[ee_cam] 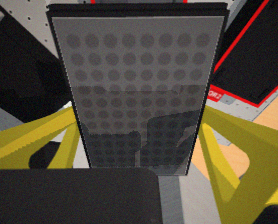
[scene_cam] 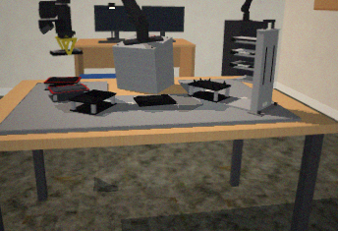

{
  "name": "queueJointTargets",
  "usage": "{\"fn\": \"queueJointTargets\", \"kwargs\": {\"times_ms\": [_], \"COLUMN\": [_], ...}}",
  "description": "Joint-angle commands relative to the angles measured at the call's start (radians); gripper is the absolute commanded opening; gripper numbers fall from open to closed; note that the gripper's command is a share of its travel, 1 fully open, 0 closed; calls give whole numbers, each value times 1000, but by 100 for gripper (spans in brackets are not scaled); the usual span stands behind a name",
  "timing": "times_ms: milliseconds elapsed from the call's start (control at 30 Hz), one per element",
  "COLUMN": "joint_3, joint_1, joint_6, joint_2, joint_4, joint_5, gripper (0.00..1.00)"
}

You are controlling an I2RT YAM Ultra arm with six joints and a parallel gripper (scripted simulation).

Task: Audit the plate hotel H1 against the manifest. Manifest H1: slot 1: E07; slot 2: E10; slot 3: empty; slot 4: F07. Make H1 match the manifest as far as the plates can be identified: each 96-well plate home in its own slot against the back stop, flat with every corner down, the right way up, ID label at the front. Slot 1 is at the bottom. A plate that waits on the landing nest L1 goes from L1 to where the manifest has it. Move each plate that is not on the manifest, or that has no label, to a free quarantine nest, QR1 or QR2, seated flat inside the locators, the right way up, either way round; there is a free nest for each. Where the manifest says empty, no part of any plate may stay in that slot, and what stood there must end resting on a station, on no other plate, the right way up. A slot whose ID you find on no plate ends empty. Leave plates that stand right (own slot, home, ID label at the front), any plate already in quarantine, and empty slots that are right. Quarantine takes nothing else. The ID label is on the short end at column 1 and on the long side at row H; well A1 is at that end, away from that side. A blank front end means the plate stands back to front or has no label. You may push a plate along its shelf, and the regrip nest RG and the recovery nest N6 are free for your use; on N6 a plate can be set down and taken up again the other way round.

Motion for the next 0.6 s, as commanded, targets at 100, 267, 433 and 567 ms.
{"fn": "queueJointTargets", "kwargs": {"times_ms": [100, 267, 433, 567], "joint_3": [-38, -43, -32, -69], "joint_1": [7, 8, 12, 14], "joint_6": [11, 14, 17, 19], "joint_2": [33, 44, 50, 103], "joint_4": [78, 118, 148, 181], "joint_5": [2, 3, 5, 5], "gripper": [86, 86, 86, 86]}}
